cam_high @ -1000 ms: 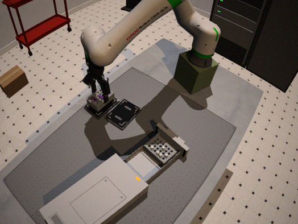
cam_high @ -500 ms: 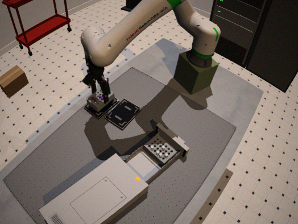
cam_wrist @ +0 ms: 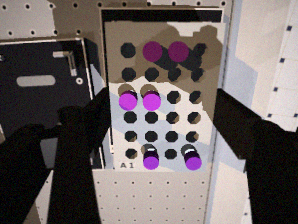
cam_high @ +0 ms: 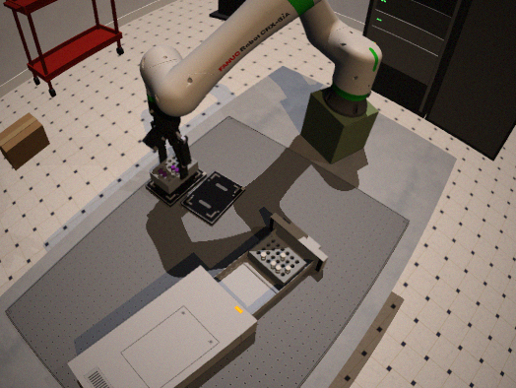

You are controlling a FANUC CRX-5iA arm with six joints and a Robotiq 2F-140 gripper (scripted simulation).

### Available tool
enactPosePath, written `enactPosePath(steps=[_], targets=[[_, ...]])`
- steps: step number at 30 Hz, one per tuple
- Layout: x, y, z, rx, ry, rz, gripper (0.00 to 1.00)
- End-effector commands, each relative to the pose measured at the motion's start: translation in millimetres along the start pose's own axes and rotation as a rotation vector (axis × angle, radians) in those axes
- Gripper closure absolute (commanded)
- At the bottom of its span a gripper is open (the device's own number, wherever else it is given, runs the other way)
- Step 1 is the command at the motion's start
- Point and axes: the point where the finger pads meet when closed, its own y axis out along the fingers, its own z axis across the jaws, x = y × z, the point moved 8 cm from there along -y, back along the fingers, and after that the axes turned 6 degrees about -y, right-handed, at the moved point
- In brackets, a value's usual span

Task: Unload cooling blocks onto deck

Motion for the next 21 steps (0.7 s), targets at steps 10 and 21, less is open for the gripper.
enactPosePath(steps=[10, 21], targets=[[-0.7, 0.7, 0.6, 0.002, 0.0, 0.002, 0.9], [-0.7, 2.2, 0.6, 0.002, 0.0, 0.002, 0.9]])
